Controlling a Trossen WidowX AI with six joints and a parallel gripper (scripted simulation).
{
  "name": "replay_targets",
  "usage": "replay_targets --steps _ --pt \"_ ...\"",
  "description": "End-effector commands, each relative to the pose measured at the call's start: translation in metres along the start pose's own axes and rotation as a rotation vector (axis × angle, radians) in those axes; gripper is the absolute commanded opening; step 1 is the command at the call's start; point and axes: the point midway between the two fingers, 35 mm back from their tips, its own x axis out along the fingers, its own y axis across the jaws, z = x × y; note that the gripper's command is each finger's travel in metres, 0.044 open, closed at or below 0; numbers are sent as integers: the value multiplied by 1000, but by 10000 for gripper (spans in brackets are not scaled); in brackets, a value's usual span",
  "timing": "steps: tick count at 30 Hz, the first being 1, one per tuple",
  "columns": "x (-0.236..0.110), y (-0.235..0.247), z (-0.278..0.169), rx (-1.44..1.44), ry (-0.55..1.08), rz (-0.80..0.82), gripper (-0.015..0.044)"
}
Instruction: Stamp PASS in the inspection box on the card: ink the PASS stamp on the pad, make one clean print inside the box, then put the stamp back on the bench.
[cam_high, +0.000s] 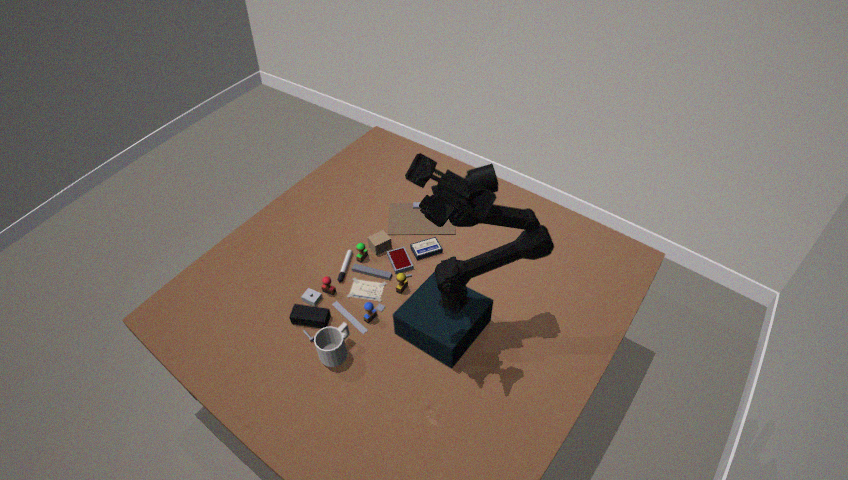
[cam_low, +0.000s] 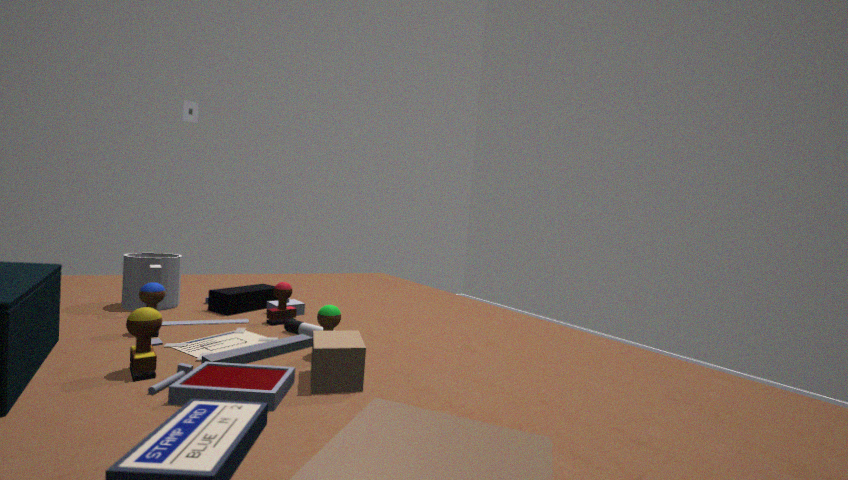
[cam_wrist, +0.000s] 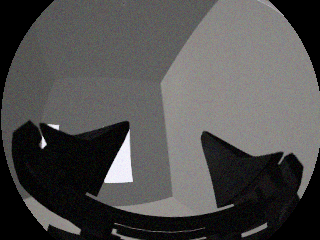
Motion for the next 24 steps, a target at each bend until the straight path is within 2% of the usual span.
replay_targets --steps 1,4,7,15,20,24 --pt "0 1 0 5 -1 4 374" --pt "3 21 8 72 -10 67 295" --pt "4 62 25 214 -28 202 223" --pt "-18 175 79 685 -44 624 223" --pt "-60 241 116 969 29 936 223" --pt "-105 284 145 1183 149 1197 223"
